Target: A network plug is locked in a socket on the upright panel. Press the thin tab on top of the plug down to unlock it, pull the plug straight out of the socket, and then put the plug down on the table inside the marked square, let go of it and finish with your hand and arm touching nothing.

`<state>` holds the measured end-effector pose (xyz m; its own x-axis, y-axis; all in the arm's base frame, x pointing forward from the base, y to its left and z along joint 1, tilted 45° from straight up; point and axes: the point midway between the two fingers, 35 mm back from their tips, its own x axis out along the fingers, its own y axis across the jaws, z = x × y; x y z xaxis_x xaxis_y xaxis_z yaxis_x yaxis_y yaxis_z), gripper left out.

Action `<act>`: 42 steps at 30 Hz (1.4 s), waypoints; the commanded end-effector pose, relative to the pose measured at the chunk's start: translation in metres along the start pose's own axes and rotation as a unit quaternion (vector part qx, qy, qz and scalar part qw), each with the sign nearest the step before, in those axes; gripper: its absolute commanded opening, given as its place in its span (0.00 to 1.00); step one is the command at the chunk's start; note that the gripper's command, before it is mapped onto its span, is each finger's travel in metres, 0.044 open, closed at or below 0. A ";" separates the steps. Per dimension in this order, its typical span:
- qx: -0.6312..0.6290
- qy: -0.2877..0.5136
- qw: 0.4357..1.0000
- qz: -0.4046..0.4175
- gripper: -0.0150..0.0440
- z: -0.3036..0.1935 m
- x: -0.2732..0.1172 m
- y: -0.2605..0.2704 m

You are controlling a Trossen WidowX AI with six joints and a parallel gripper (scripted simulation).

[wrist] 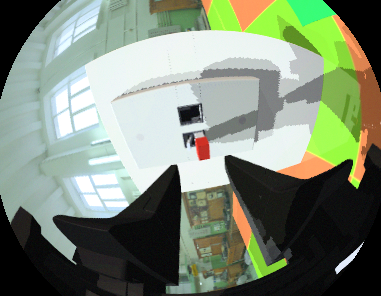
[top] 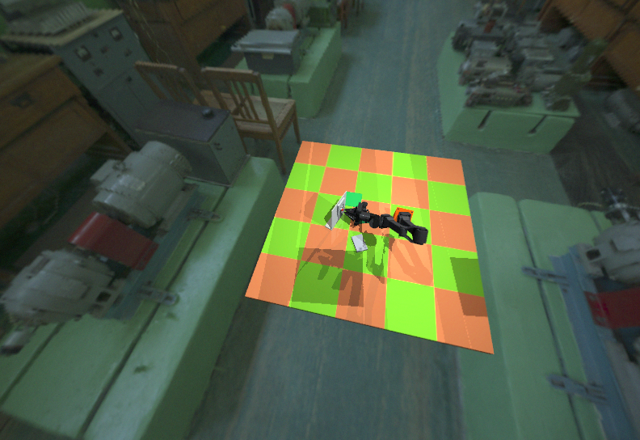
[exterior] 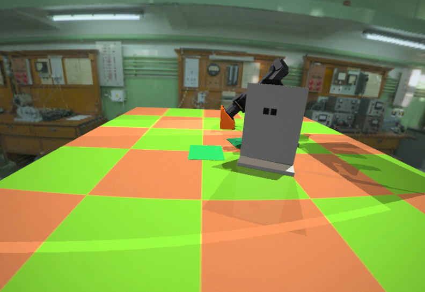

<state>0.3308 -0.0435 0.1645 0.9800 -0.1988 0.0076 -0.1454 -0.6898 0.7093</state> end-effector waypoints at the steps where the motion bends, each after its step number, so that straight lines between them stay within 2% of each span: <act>1: 0.001 0.001 1.000 -0.001 0.52 0.001 0.005 0.000; 23: 0.000 0.001 1.000 -0.001 0.52 0.009 0.021 -0.002; 25: 0.000 0.001 1.000 -0.001 0.43 0.009 0.021 -0.002; 42: 0.000 0.001 1.000 -0.001 0.25 0.009 0.021 -0.002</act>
<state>0.3502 -0.0526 0.1577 0.9803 -0.1975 0.0087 -0.1452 -0.6897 0.7094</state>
